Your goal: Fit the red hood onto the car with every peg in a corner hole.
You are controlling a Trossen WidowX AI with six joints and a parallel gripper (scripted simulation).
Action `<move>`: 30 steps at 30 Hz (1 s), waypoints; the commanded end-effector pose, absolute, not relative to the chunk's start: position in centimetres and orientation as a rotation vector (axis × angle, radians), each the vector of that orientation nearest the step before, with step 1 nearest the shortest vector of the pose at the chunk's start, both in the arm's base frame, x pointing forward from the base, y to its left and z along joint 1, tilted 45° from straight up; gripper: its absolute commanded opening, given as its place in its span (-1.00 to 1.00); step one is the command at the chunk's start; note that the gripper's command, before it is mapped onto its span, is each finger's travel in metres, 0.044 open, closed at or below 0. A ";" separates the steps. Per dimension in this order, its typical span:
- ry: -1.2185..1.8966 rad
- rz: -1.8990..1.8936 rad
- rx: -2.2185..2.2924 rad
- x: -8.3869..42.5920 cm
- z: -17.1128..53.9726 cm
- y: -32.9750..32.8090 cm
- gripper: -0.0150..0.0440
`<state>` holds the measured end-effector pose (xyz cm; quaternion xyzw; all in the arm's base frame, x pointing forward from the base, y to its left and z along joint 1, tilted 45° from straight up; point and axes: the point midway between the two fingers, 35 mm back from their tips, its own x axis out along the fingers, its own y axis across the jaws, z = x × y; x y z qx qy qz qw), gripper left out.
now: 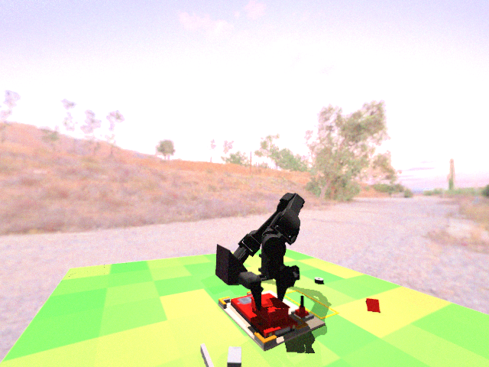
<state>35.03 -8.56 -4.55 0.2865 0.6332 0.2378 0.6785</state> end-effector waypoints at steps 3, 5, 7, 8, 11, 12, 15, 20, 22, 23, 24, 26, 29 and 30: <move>1.423 0.533 0.649 35.0 -4.8 -8.3 -0.49; 1.423 0.533 0.649 35.0 -4.8 -8.3 -0.49; 1.423 0.533 0.649 35.0 -4.9 -8.2 -0.49; 1.423 0.533 0.649 35.0 -4.9 -8.2 -0.49; 1.423 0.533 0.649 35.0 -5.0 -8.1 -0.49; 1.423 0.534 0.649 35.0 -5.1 -8.1 -0.49; 1.422 0.534 0.650 35.0 -5.2 -8.0 -0.49; 1.422 0.534 0.650 35.1 -5.3 -7.8 -0.49; 1.421 0.534 0.650 35.1 -5.4 -7.8 -0.49; 1.421 0.534 0.650 35.1 -5.4 -7.8 -0.49; 1.421 0.534 0.650 35.1 -5.4 -7.8 -0.49; 1.422 0.534 0.648 35.1 -5.4 -7.8 -0.49; 1.423 0.533 0.644 35.1 -5.3 -7.9 -0.49; 1.423 0.533 0.644 35.1 -5.4 -7.9 -0.40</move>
